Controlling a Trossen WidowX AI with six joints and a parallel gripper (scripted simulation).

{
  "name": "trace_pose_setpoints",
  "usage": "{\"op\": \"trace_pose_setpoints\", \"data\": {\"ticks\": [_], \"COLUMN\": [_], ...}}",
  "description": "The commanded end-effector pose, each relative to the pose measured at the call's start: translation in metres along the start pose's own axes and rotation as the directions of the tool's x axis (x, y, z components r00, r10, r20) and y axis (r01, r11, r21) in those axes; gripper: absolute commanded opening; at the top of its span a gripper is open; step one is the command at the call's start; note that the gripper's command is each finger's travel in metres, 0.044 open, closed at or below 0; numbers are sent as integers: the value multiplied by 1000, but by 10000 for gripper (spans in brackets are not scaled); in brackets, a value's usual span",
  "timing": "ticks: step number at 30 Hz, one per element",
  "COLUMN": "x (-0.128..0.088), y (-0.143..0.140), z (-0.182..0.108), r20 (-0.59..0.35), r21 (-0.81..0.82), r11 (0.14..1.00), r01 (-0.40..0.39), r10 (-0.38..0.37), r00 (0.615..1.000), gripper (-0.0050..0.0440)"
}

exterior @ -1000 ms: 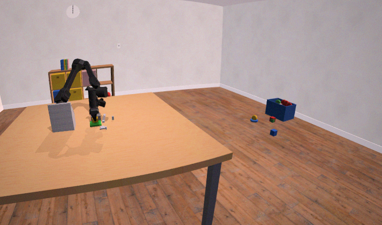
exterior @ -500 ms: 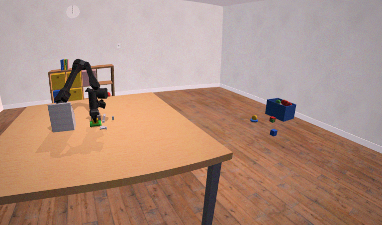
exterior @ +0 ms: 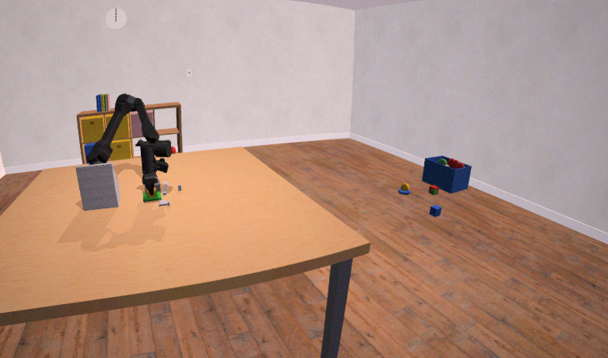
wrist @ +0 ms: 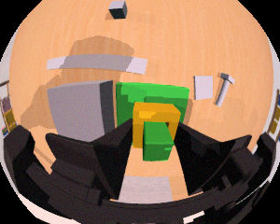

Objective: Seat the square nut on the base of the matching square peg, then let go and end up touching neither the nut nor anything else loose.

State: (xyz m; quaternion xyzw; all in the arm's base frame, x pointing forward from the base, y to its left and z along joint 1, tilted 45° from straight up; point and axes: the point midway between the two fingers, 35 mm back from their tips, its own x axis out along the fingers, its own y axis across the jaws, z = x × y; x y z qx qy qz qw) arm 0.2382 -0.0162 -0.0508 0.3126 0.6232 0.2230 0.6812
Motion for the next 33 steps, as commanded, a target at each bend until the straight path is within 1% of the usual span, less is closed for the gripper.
{"op": "trace_pose_setpoints", "data": {"ticks": [1, 5, 22, 23, 24, 25, 26, 27, 30, 32, 33], "x": [0, 0, 0, -3, -11, -26, -44, -56, -82, -96, -102], "y": [0, 0, 0, 0, -2, -3, -8, -10, -10, -8, -9], "z": [0, 0, 0, 1, 2, 4, 11, 14, 12, 8, 11], "r20": [0, 0, 0, 1, 1, 2, 25, 35, 35, 26, 18], "r21": [0, 0, 0, 1, 1, 2, -20, -29, -29, -21, -14], "r11": [1000, 1000, 1000, 1000, 1000, 1000, 1000, 999, 999, 999, 1000], "r01": [0, 0, 0, 1, 3, 5, 23, 32, 34, 25, 16], "r10": [0, 0, 0, -1, -3, -5, -23, -31, -33, -24, -16], "r00": [1000, 1000, 1000, 1000, 1000, 1000, 999, 999, 999, 999, 1000], "gripper": [168, 260, 260, 260, 260, 260, 260, 260, 260, 260, 260]}}
